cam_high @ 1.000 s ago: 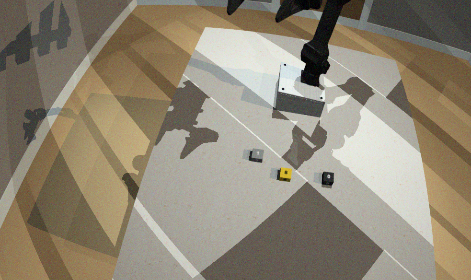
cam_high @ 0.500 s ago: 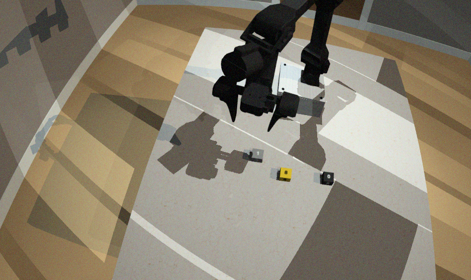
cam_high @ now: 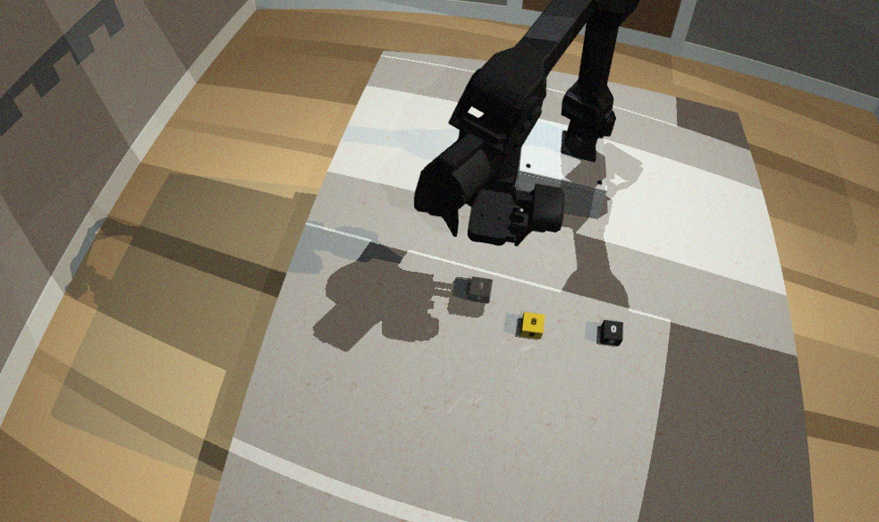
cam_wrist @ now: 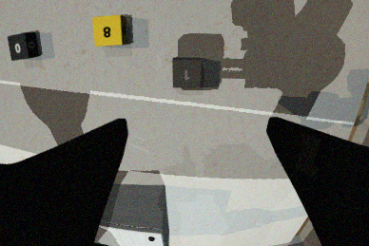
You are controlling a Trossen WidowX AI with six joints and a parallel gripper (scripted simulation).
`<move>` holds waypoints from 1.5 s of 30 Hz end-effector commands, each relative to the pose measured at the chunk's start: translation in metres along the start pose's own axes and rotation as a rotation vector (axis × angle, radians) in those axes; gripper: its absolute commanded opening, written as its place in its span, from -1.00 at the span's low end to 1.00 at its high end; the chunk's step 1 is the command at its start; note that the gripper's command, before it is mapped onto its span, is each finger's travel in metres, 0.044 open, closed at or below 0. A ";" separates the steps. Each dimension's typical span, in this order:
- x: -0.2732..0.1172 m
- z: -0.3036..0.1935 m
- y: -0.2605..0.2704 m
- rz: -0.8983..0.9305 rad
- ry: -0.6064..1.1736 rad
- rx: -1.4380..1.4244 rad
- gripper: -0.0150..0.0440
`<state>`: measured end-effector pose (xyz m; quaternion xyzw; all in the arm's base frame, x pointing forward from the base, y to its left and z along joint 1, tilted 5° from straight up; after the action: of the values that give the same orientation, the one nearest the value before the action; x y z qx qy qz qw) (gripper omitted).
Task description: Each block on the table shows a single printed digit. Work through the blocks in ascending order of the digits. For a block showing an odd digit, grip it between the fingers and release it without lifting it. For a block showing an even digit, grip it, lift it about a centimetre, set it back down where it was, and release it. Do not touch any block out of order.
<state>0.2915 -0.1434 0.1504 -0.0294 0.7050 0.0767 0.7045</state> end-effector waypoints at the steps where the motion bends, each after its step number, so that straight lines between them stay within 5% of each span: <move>1: 0.001 -0.001 0.000 -0.001 0.007 -0.006 0.86; 10: 0.000 0.006 0.006 -0.001 0.006 -0.007 0.86; 17: 0.000 0.066 0.079 0.005 0.001 -0.007 0.86; 40: 0.000 0.067 0.082 0.006 0.001 -0.007 0.86; 45: 0.000 0.074 0.137 0.009 0.000 -0.007 0.86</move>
<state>0.3462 -0.0359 0.1567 -0.0226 0.7062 0.0733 0.7038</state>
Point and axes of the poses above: the point midway between the two fingers, 35 mm back from their tips, its own x axis out along the fingers, its own y axis across the jaws, z = x × y, the point moved 8 cm from there along -x, back along the fingers, and after that the axes turned 7 degrees about -x, right-handed, at the moved point
